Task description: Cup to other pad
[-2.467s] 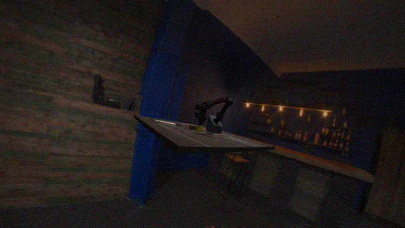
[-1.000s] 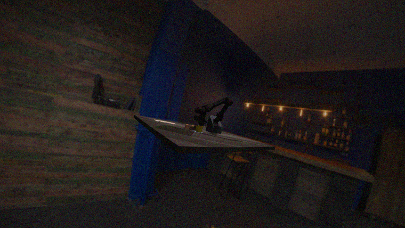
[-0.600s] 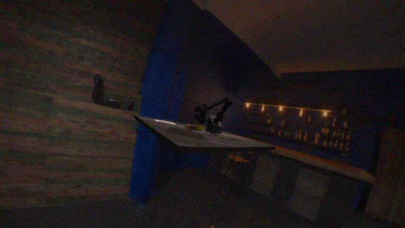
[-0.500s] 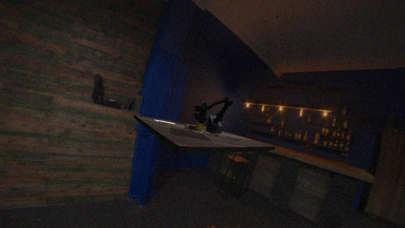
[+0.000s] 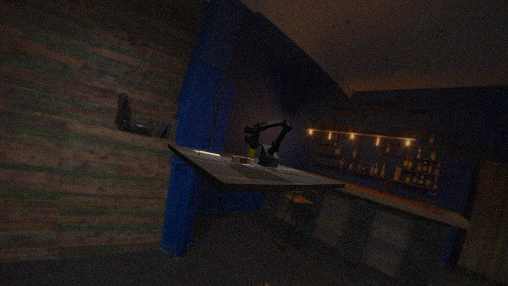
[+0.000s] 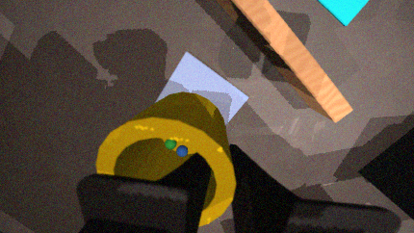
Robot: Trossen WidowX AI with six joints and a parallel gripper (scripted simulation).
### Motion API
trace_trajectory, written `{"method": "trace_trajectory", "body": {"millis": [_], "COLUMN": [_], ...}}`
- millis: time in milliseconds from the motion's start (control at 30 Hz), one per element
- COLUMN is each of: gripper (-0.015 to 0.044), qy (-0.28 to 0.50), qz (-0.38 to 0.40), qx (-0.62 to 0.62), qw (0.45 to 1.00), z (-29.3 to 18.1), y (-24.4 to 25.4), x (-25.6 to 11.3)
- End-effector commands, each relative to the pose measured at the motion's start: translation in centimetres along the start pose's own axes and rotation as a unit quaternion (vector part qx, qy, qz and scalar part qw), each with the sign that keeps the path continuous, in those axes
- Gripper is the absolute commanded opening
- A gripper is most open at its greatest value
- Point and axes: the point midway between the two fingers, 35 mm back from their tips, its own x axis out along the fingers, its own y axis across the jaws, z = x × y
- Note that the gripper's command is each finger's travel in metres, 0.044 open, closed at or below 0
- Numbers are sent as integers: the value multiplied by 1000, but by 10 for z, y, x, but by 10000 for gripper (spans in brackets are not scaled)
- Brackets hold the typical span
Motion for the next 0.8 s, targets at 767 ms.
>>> {"method": "trace_trajectory", "body": {"millis": [767], "gripper": [0], "qy": [-1], "qz": [-1], "qx": [-2], "qw": [1000], "z": [15], "y": [-11], "x": [-1]}}
